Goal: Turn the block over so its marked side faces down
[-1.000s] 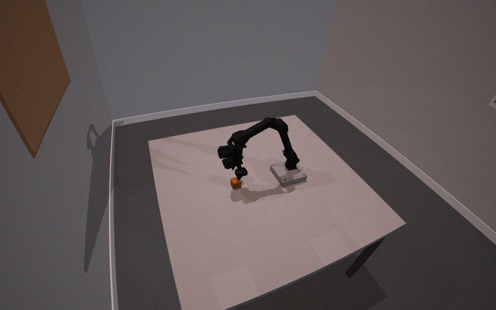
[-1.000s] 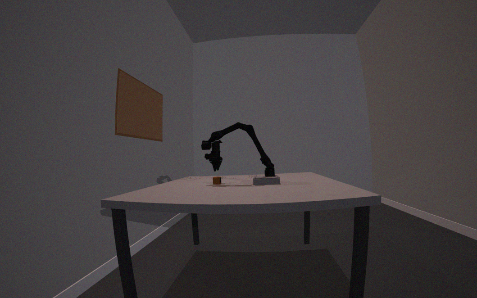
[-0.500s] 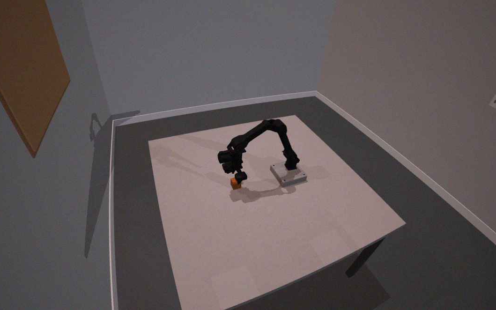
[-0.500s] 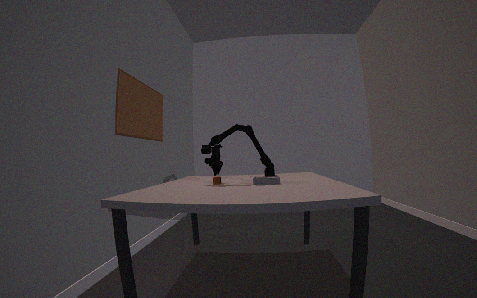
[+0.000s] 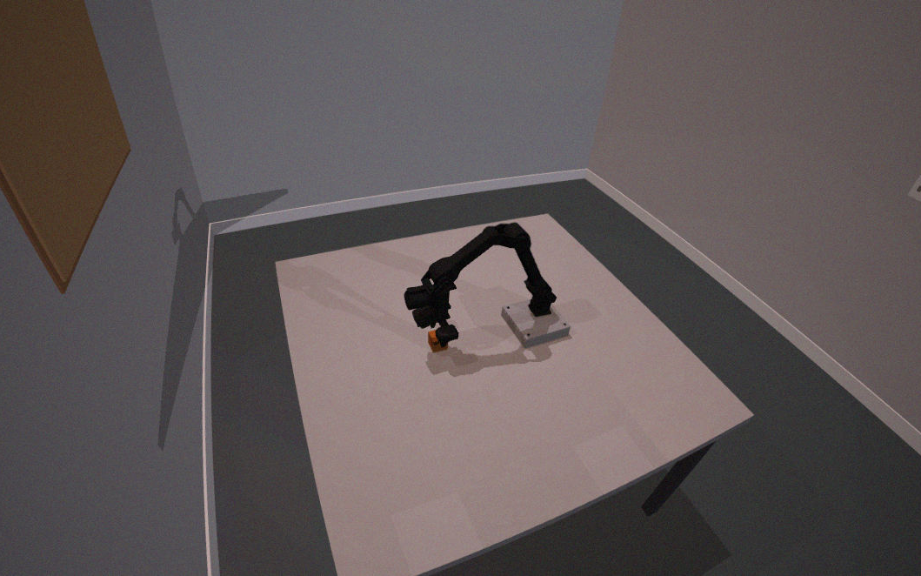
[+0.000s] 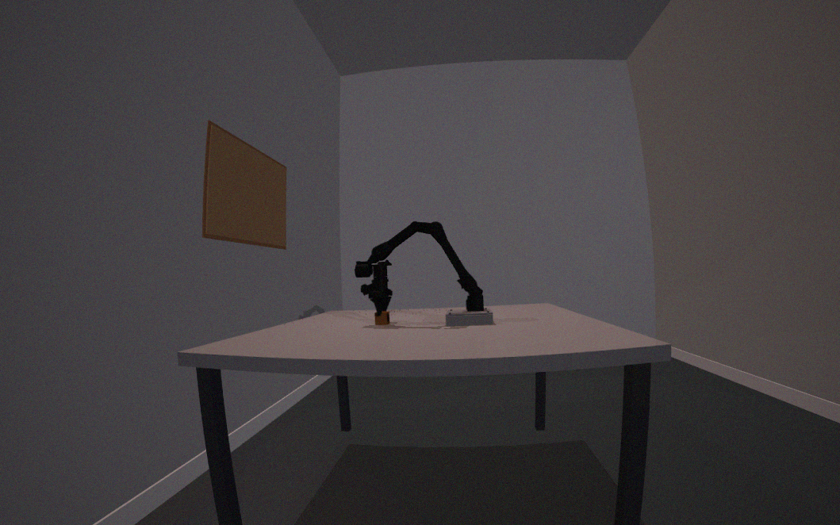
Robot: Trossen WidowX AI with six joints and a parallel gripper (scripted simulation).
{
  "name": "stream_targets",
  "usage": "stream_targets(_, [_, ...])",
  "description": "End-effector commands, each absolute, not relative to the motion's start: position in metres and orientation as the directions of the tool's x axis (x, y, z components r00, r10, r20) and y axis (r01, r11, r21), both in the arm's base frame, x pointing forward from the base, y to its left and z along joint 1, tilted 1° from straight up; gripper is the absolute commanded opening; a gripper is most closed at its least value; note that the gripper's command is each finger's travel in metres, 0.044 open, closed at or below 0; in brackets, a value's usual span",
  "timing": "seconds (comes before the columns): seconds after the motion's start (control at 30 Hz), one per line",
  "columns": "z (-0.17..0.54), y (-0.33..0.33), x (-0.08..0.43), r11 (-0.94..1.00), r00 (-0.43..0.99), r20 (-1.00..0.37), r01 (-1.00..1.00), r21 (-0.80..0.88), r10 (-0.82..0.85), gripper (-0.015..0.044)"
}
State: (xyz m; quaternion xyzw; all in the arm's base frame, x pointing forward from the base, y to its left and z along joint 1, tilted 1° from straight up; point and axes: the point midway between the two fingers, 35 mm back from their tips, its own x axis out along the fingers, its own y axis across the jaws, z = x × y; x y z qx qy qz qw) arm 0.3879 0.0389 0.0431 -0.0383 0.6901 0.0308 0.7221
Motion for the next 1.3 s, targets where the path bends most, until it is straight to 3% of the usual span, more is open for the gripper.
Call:
stream_targets(0.0, [0.034,0.039,0.387,0.996,0.038,-0.999,-0.094,-0.010,-0.006,0.0440])
stream_targets(0.1, [0.032,0.039,0.387,0.996,0.038,-0.999,-0.094,-0.009,-0.006,0.0440])
stream_targets(0.33, [0.032,0.039,0.387,0.996,0.038,-0.999,-0.094,-0.009,-0.006,0.0256])
stream_targets(1.0, [0.032,0.039,0.387,0.996,0.038,-0.999,-0.094,-0.009,-0.006,0.0123])
stream_targets(1.17, [0.057,0.039,0.386,0.996,0.038,-0.999,-0.094,-0.009,-0.006,0.0000])
stream_targets(1.27, [0.062,0.039,0.386,0.996,0.038,-0.999,-0.094,-0.009,-0.006,0.0000])
